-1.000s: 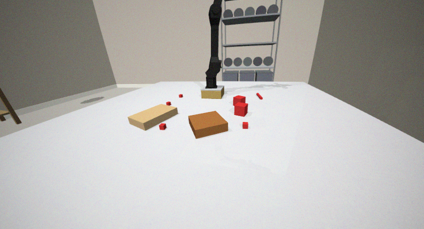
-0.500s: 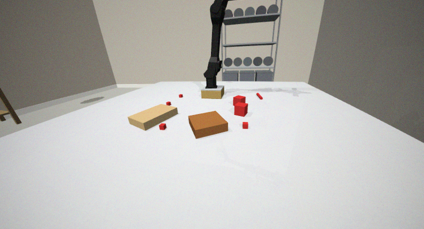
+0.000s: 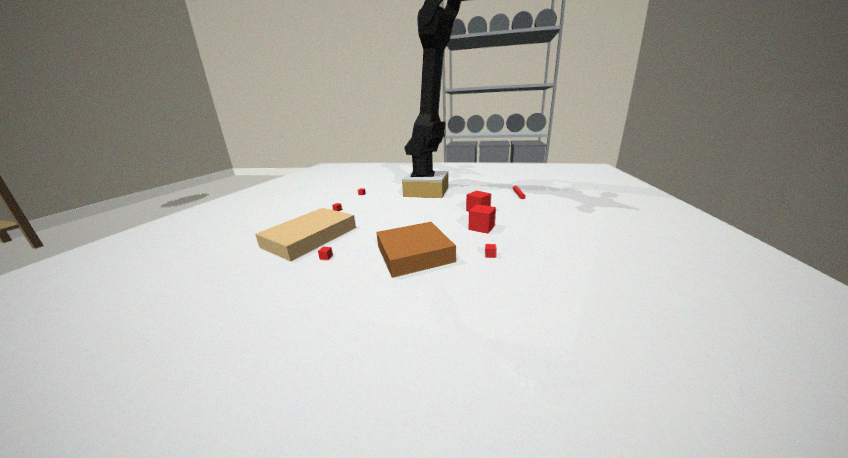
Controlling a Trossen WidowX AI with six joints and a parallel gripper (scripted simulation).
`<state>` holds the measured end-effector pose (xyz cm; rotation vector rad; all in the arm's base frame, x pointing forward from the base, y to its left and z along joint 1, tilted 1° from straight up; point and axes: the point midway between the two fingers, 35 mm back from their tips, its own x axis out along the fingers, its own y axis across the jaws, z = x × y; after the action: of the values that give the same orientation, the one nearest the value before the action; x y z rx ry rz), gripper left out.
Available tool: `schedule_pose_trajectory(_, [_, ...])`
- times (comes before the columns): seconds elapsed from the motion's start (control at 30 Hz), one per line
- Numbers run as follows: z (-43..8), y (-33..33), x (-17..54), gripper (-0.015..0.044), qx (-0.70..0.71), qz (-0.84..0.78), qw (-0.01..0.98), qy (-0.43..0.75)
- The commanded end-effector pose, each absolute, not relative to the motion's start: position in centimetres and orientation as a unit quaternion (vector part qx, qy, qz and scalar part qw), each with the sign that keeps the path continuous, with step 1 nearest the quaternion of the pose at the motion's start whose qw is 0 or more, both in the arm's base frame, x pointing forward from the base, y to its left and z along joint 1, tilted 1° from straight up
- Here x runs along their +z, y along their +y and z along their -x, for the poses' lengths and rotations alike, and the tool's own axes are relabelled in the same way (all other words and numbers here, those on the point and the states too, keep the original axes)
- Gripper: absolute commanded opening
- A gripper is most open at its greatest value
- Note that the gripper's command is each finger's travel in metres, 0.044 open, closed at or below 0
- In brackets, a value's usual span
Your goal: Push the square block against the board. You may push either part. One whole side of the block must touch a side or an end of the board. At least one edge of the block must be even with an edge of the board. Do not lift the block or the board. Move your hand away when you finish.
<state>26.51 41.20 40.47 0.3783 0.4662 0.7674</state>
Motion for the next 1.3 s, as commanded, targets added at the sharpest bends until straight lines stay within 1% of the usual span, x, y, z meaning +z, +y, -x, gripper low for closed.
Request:
schedule_pose_trajectory(0.0, [-31.0,38.6,36.5,0.0000,0.312,-0.158,0.901,0.258])
schedule_pose_trajectory(0.3, [-38.9,30.5,29.1,0.0000,0.187,-0.132,0.916,0.329])
schedule_pose_trajectory(0.6, [-43.6,20.3,22.1,0.0000,0.062,-0.124,0.901,0.410])
schedule_pose_trajectory(0.83, [-44.6,12.0,17.3,0.0000,-0.022,-0.128,0.872,0.473])
schedule_pose_trajectory(0.97, [-44.5,8.7,15.6,0.0000,-0.048,-0.130,0.857,0.497])
schedule_pose_trajectory(1.27, [-42.3,-0.4,10.7,0.0000,-0.140,-0.167,0.794,0.568])
